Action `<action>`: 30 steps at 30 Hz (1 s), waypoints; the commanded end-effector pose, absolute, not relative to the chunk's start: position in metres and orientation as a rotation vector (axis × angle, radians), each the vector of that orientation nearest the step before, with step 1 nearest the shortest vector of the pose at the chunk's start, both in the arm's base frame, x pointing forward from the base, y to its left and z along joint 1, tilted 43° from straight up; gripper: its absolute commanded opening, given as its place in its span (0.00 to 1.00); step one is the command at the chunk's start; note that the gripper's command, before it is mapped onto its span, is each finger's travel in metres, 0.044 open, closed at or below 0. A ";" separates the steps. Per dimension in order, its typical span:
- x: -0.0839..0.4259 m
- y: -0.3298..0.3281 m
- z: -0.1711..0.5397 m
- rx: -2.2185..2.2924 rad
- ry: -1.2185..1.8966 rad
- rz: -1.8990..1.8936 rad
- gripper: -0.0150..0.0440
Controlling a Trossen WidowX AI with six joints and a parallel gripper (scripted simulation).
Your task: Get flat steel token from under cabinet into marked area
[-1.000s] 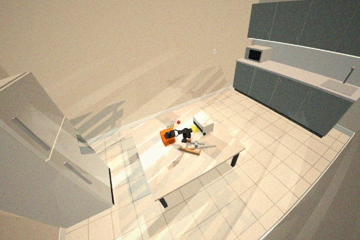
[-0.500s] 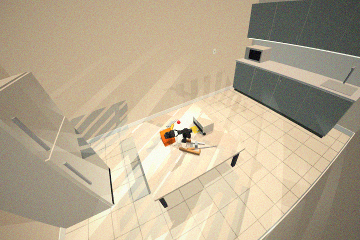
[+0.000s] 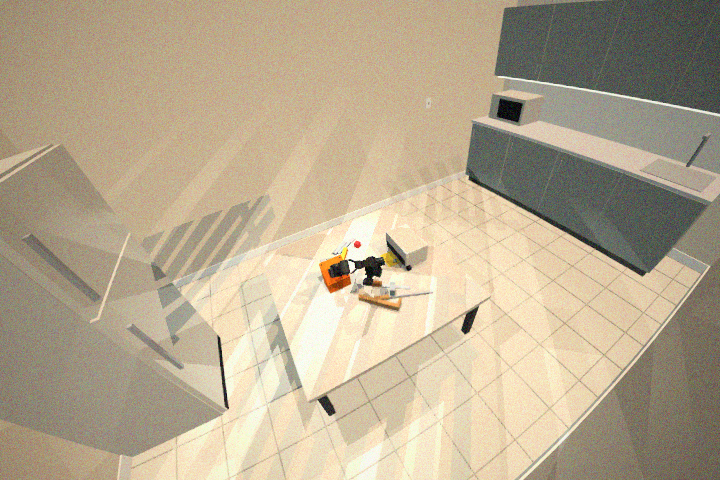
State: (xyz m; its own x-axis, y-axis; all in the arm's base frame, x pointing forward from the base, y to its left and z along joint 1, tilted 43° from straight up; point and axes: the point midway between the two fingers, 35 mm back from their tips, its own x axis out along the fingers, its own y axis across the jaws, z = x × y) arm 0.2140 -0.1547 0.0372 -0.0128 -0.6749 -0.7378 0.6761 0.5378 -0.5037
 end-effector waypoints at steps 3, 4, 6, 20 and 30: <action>0.214 -0.155 0.037 -0.012 1.157 -1.078 0.71; 0.214 -0.155 0.037 -0.014 1.154 -1.080 0.71; 0.214 -0.157 0.036 -0.014 1.155 -1.080 0.71; 0.215 -0.170 0.022 -0.027 1.162 -1.072 0.71; 0.216 -0.170 0.023 -0.031 1.159 -1.071 0.50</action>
State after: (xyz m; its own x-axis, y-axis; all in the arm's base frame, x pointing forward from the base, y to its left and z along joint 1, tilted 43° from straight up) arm 0.2153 -0.1704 0.0223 -0.0077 -0.6930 -0.7209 0.6610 0.5374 -0.5237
